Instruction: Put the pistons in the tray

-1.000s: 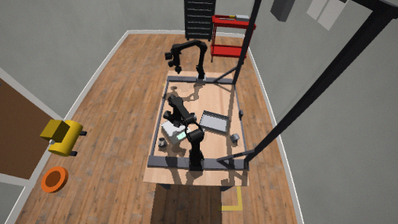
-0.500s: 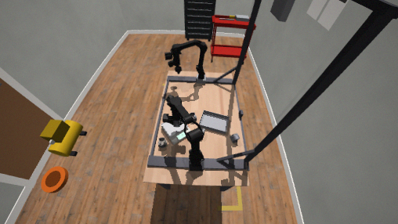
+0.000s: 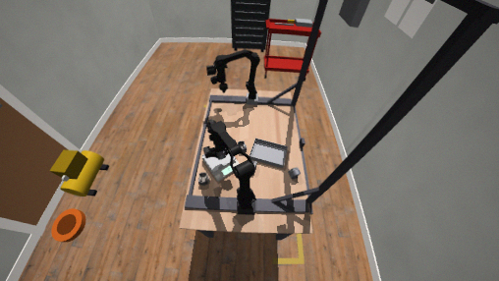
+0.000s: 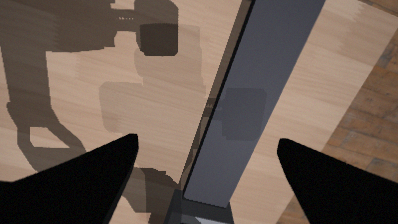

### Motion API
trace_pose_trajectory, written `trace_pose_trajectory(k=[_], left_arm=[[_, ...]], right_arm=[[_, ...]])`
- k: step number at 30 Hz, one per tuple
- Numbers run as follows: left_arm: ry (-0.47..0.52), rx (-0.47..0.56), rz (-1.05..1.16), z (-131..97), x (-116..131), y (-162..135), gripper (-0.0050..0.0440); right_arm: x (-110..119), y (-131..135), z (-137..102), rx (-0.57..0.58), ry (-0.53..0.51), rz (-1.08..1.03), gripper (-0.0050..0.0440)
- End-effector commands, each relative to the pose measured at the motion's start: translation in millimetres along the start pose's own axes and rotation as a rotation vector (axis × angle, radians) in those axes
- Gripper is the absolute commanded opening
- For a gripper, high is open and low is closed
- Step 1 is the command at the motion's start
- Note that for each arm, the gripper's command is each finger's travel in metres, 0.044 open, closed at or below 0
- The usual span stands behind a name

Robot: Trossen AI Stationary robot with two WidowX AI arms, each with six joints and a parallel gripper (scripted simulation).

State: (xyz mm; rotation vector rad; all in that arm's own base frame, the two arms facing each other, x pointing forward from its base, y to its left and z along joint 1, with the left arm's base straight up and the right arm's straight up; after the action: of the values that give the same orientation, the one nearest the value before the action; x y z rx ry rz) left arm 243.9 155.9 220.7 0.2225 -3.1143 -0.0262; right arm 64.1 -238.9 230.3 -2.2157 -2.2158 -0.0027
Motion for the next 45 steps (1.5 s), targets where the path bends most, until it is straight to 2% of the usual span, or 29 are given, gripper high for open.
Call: trace_pose_trajectory(k=[1, 32, 45], left_arm=[[-0.057, -0.002, -0.12, -14, 0, 4, 0.0158], [-0.046, -0.003, 0.616, -10, 29, -130, 0.0158], [-0.074, -0.009, 0.909, -17, 36, -184, 0.0158]], right_arm=[[-2, 0, -8, -0.011, -0.03, 0.001, 0.04], [-2, 0, -8, -0.011, -0.03, 0.001, 0.04], [-2, 0, -8, -0.011, -0.03, 0.001, 0.04]])
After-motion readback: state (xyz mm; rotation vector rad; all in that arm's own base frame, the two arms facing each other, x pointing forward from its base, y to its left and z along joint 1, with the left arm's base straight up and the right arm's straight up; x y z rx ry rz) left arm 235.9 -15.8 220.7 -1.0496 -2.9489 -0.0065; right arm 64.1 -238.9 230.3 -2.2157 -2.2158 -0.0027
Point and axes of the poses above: on each arm, the point midway between the two fingers, 35 mm back from their tips, its own z axis out along the fingers, its own y axis across the jaws, x = y × z, the point moved 8 cm from there along -z, back along the fingers, and after that the axes turned 15 degrees about z, right-handed, at the moved point
